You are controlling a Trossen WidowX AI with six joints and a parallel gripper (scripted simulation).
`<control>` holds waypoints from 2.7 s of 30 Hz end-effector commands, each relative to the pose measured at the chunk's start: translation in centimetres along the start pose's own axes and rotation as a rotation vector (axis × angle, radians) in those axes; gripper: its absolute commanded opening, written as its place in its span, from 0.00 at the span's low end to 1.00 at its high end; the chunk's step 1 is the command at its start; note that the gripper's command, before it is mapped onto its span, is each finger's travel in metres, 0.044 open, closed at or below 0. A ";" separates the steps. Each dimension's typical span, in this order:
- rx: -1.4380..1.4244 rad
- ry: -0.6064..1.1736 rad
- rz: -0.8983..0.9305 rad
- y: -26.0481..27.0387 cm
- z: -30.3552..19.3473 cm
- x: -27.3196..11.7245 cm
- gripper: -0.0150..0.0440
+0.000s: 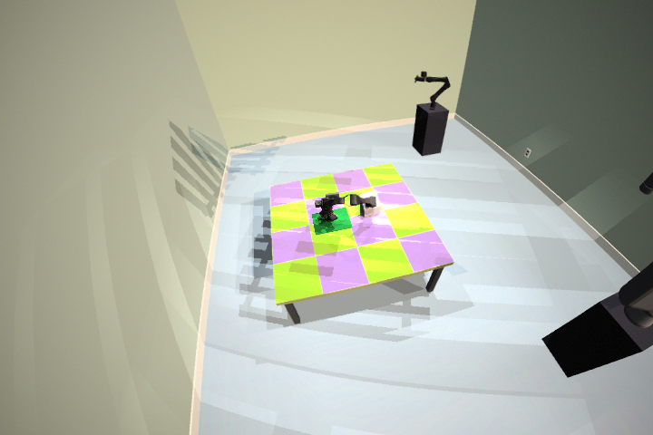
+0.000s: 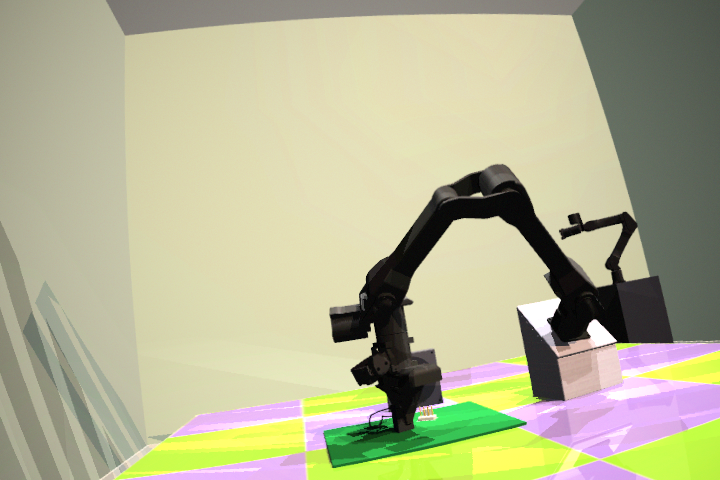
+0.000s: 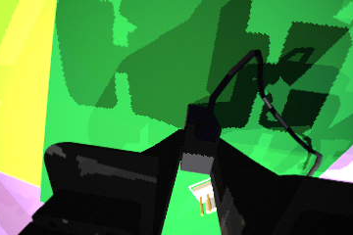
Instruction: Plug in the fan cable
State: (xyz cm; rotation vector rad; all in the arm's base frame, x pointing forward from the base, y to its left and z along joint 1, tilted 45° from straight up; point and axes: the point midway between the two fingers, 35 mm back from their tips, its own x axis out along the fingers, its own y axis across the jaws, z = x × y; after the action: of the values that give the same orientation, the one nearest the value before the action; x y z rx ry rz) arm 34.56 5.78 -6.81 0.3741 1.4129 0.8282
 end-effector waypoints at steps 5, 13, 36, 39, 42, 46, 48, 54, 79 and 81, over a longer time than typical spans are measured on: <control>0.001 -0.001 0.000 0.0 0.1 -1.1 0.25; 0.010 -0.002 0.003 -0.1 0.0 -5.0 0.25; 0.676 0.000 0.001 -2.2 -4.5 -4.9 0.25; 0.779 0.000 0.001 -2.4 -5.2 -4.9 0.25; 0.875 0.001 0.001 -2.6 -5.8 -4.9 0.25; 0.897 0.001 0.002 -2.7 -6.0 -4.8 0.25; 0.897 0.001 0.002 -2.7 -6.0 -4.8 0.25; 0.897 0.001 0.002 -2.7 -6.0 -4.8 0.25; 0.898 0.001 0.002 -2.3 -6.3 -4.9 0.25; 0.898 0.001 0.002 -2.3 -6.3 -4.6 0.25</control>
State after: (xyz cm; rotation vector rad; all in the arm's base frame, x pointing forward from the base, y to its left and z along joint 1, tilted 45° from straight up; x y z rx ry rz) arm 29.35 -0.58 -5.98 1.0534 1.7323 0.1474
